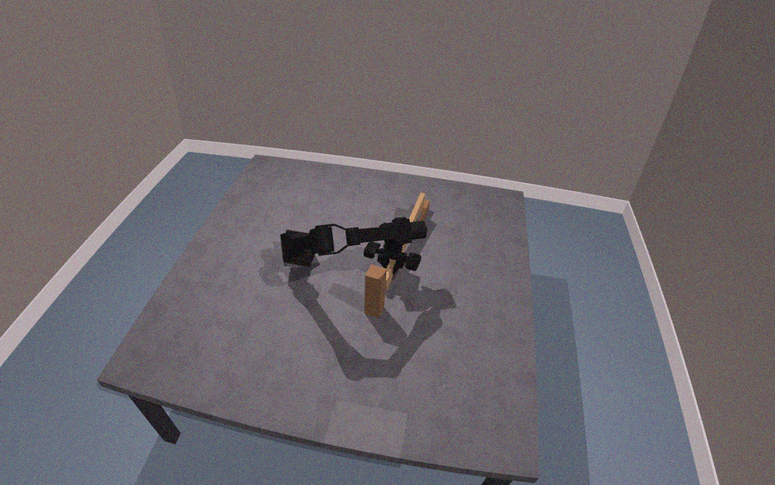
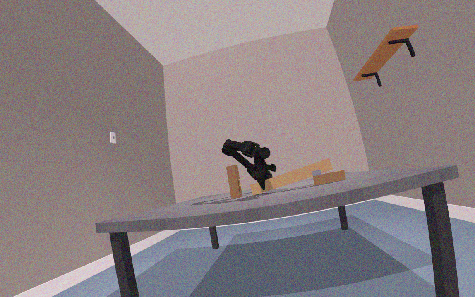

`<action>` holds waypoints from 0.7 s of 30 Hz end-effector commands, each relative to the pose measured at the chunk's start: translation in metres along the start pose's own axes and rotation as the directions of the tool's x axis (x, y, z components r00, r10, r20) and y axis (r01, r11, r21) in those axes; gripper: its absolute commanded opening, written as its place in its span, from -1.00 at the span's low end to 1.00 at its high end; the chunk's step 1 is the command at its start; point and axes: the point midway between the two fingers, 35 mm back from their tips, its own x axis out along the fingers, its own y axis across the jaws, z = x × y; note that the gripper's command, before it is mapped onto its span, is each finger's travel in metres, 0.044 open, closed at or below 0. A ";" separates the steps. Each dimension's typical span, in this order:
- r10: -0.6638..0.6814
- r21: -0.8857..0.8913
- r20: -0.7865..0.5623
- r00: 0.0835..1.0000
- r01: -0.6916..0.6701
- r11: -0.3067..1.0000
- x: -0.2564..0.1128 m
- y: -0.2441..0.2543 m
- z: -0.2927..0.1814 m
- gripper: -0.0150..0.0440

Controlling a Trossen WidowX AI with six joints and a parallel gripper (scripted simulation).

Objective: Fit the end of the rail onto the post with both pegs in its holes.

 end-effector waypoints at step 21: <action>-0.002 -0.002 -0.001 1.000 0.002 1.000 -0.013 -0.001 0.000 -0.49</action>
